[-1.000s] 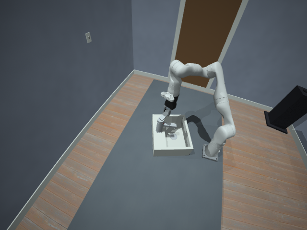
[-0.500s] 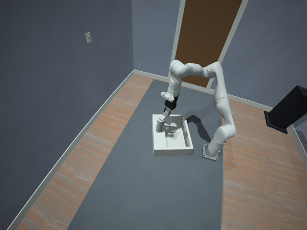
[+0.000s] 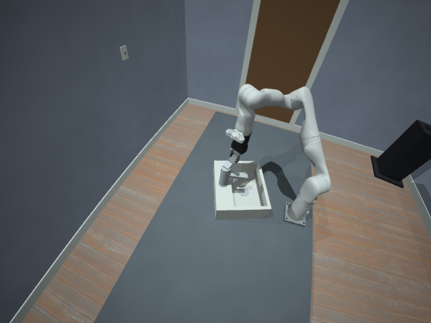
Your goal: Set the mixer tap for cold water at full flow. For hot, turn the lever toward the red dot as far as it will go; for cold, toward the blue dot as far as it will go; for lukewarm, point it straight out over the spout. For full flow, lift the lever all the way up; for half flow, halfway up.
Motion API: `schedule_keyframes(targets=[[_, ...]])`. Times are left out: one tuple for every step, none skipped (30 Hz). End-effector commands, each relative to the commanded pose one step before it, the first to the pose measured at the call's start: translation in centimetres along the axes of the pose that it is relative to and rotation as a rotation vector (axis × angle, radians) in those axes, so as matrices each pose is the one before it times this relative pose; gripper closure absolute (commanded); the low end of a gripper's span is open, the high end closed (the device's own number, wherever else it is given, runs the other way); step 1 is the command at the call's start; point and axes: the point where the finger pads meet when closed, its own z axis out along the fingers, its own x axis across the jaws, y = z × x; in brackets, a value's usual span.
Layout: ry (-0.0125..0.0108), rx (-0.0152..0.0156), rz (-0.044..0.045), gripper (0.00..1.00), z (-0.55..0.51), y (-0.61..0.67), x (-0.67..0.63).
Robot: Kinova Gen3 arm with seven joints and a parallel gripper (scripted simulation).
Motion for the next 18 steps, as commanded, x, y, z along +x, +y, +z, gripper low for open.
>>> schedule_keyframes(targets=[[0.00152,0.00027,-0.00005,1.0,-0.107,-0.049,0.012],[0.0,-0.00001,0.0,1.0,-0.166,-0.109,-0.001],[0.0,0.0,0.0,1.0,0.0,0.0,0.0],[0.0,0.0,0.0,1.0,0.0,0.0,0.0],[0.0,0.0,0.0,1.0,-0.165,-0.117,0.0],[0.0,0.0,0.0,1.0,-0.043,-0.03,0.0],[0.0,0.0,0.0,1.0,0.0,0.0,0.0],[0.0,0.0,0.0,1.0,0.0,0.0,0.0],[0.0,0.0,0.0,1.0,0.0,0.0,0.0],[0.0,0.0,0.0,1.0,0.0,0.0,0.0],[0.0,0.0,0.0,1.0,0.0,0.0,0.0],[0.0,0.0,0.0,1.0,0.0,0.0,0.0],[0.0,0.0,0.0,1.0,0.0,0.0,0.0],[0.0,0.0,0.0,1.0,0.0,0.0,0.0],[0.0,0.0,0.0,1.0,0.0,0.0,0.0],[0.0,0.0,0.0,1.0,0.0,0.0,0.0],[0.0,0.0,0.0,1.0,0.0,0.0,0.0],[0.0,0.0,0.0,1.0,0.0,0.0,0.0]])
